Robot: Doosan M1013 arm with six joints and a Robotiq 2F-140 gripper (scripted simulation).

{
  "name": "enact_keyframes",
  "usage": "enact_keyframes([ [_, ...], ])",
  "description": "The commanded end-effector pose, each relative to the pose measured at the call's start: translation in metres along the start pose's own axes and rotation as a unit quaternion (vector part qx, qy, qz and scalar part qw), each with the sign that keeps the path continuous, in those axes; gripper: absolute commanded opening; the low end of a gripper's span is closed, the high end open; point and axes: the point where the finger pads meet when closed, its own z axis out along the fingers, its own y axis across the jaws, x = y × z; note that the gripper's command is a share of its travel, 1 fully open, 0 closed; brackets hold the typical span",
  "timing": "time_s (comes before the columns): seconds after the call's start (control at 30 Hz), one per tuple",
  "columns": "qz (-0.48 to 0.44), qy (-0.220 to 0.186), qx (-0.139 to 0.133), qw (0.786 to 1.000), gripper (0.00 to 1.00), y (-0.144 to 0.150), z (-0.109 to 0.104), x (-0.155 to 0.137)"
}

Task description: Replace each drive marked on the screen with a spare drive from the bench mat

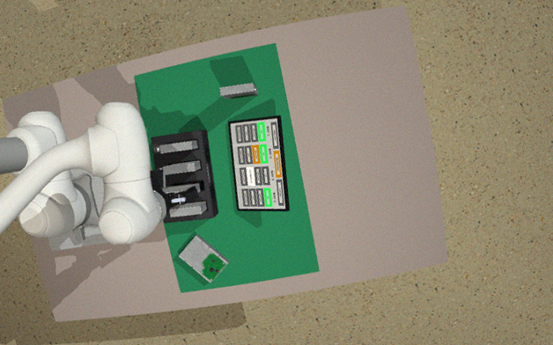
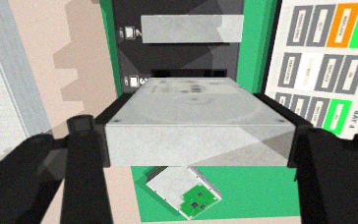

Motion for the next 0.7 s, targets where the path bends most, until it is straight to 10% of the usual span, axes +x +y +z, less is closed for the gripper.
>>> enact_keyframes([
  [0.0,0.000,0.000,0.000,1.000,0.10,0.000,0.005,0.000],
  [0.67,0.000,0.000,0.000,1.000,0.10,0.000,0.028,0.000],
])
